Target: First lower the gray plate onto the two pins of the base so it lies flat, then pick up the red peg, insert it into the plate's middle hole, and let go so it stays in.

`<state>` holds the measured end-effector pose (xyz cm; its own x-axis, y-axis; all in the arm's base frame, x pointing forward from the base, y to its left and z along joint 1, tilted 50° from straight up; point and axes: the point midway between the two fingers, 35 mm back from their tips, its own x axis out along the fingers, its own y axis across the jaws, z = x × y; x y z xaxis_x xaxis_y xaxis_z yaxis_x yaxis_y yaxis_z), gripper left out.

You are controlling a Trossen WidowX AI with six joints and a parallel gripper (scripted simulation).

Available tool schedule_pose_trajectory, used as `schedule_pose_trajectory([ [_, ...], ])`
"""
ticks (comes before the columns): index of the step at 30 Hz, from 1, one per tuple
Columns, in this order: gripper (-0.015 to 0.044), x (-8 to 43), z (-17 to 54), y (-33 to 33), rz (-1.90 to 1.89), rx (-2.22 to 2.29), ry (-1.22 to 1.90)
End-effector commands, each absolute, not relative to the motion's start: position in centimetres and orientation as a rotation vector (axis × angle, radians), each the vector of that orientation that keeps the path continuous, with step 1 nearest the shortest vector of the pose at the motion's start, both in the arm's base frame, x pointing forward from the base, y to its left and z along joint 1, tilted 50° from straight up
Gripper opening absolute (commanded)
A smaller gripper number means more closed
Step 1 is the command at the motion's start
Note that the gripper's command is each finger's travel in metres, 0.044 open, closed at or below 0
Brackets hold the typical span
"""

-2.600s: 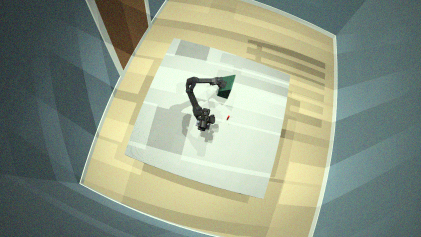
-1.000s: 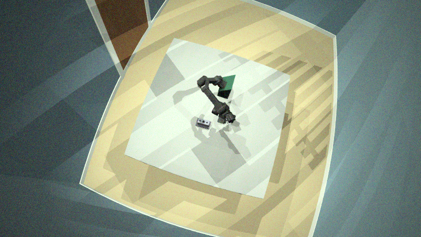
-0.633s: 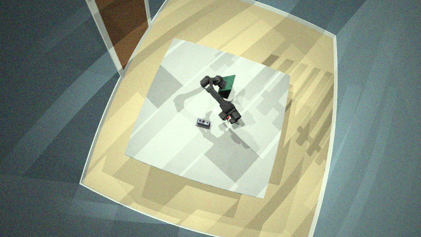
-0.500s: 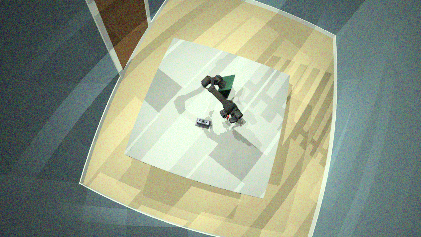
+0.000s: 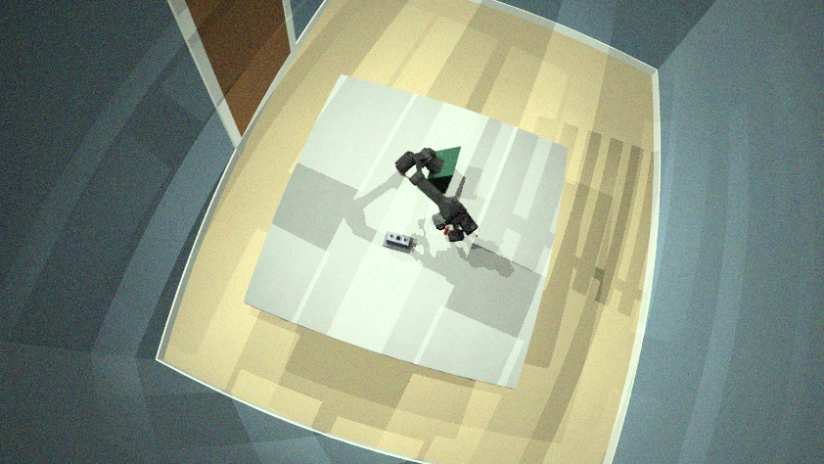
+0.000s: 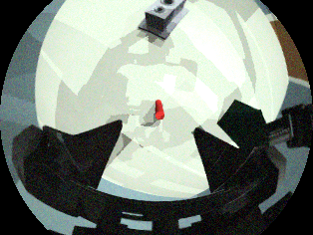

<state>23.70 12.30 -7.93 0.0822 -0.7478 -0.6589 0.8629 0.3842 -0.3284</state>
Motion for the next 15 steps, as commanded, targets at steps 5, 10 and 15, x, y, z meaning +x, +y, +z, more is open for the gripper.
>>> schedule_pose_trajectory([
  [5, 0.0440, 23.7, -9.2, 10.7, -1.207, 0.153, 0.866],
  [10, 0.0440, 23.8, -9.5, 10.4, -1.207, 0.153, 0.866],
  [15, 0.0440, 23.9, -10.1, 9.8, -1.206, 0.153, 0.866],
])
